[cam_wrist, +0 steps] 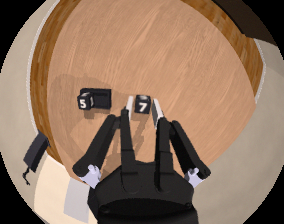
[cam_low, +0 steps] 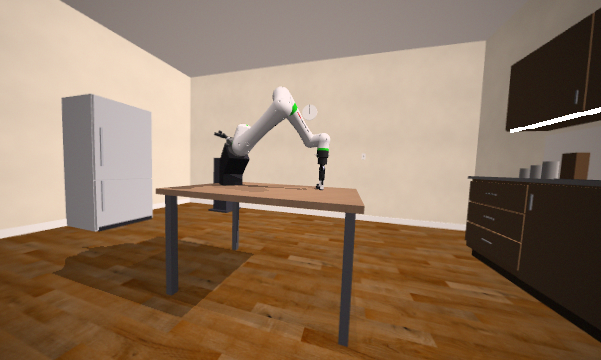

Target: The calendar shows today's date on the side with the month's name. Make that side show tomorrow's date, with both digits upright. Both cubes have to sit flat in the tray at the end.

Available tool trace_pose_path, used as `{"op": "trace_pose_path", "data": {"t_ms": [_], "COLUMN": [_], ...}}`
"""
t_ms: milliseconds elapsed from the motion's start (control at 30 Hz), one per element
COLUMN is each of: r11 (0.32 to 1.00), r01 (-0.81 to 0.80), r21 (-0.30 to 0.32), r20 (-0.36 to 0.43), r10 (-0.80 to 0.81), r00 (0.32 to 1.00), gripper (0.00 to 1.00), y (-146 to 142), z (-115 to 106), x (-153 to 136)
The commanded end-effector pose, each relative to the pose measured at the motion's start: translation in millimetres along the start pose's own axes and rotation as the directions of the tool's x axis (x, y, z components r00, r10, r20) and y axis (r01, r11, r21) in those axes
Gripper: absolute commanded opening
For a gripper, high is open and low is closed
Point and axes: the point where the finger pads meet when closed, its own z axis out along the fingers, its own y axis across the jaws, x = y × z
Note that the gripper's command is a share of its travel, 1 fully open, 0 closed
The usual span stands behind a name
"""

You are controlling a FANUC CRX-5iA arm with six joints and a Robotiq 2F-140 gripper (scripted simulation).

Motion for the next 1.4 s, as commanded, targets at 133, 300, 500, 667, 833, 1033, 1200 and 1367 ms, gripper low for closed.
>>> {"op": "trace_pose_path", "data": {"t_ms": [133, 300, 500, 667, 833, 1033, 1200, 1367], "r11": [1.000, 1.000, 1.000, 1.000, 1.000, 1.000, 1.000, 1.000], "r01": [0.000, 0.000, 0.000, 0.000, 0.000, 0.000, 0.000, 0.000], "r21": [0.000, 0.000, 0.000, 0.000, 0.000, 0.000, 0.000, 0.000], "r20": [0.000, 0.000, 0.000, 0.000, 0.000, 0.000, 0.000, 0.000], "r10": [0.000, 0.000, 0.000, 0.000, 0.000, 0.000, 0.000, 0.000], "r00": [1.000, 1.000, 1.000, 1.000, 1.000, 1.000, 1.000, 1.000], "gripper": [0.35, 0.35, 0.35, 0.35, 0.35, 0.35, 0.35, 1.00], "y": [-0.1, -0.1, -0.1, -0.1, -0.1, -0.1, -0.1, -0.1], "z": [-0.3, -5.6, -29.3, -45.7, -71.7, -88.5, -90.2, -90.2], "x": [0.2, 0.2, 0.2, 0.2, 0.2, 0.2, 0.2, 0.2]}}
